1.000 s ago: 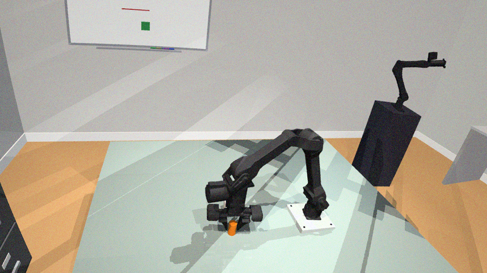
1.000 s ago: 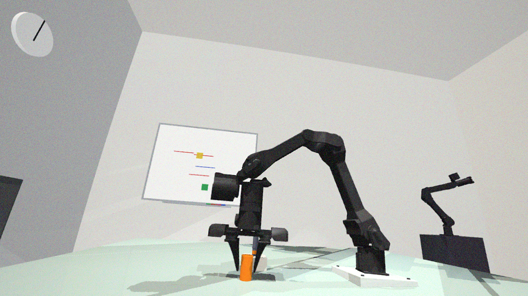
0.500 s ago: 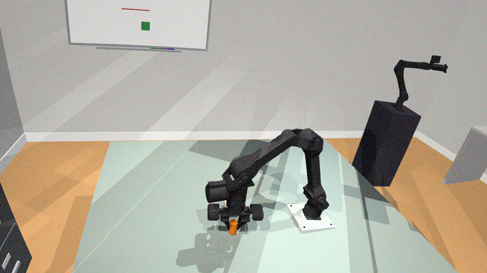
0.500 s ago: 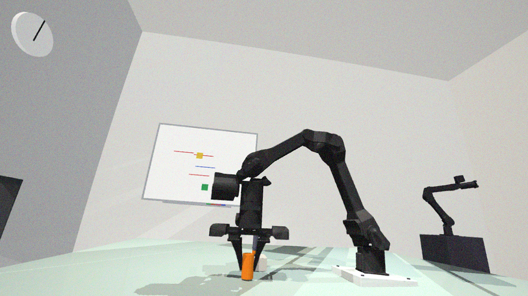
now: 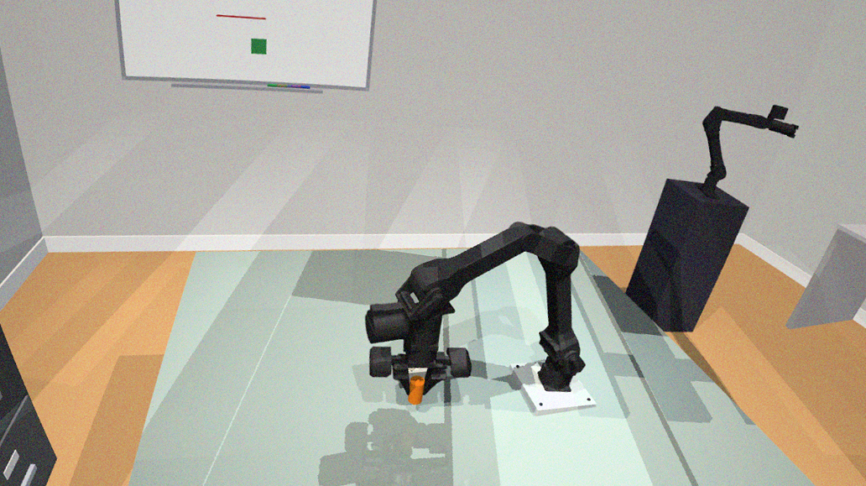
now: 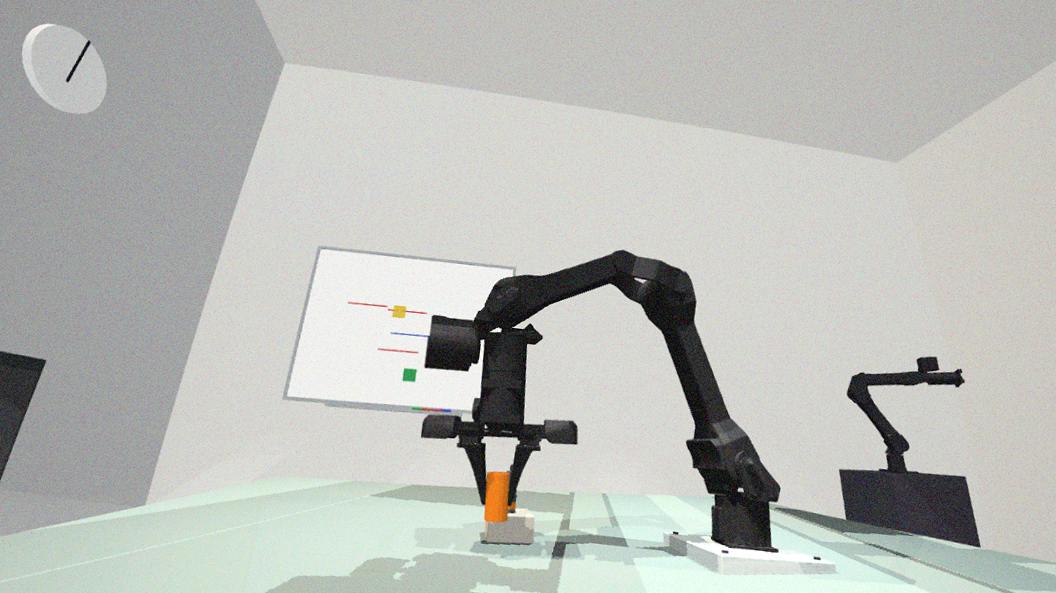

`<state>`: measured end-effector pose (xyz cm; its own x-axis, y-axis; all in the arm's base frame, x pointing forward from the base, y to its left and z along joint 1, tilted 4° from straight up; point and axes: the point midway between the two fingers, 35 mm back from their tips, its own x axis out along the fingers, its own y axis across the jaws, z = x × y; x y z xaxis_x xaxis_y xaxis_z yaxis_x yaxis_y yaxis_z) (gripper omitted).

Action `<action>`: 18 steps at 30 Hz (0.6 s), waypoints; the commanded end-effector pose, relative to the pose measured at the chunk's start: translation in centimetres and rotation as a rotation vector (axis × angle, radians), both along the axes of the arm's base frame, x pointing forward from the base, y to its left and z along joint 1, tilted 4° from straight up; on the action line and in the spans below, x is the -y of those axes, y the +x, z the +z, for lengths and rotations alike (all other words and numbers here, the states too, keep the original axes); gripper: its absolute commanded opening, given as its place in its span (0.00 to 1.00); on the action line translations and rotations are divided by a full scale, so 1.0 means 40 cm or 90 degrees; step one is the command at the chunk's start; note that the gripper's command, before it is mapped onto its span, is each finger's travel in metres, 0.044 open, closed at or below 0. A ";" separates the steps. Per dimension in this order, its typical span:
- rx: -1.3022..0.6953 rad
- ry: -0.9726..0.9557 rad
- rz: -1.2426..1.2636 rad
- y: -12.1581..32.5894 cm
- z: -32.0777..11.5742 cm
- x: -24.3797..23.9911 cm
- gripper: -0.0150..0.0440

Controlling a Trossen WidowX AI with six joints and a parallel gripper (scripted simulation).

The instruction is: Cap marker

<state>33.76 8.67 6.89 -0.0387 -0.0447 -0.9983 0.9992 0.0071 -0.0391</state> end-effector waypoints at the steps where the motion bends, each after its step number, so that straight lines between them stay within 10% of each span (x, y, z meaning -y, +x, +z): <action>1: 0.011 0.007 0.000 0.004 0.039 -0.004 0.25; 18: 0.017 0.000 0.011 0.011 0.095 0.098 0.25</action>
<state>33.97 5.80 9.58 -0.0336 -0.0420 -0.9986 0.9991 0.0246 -0.0346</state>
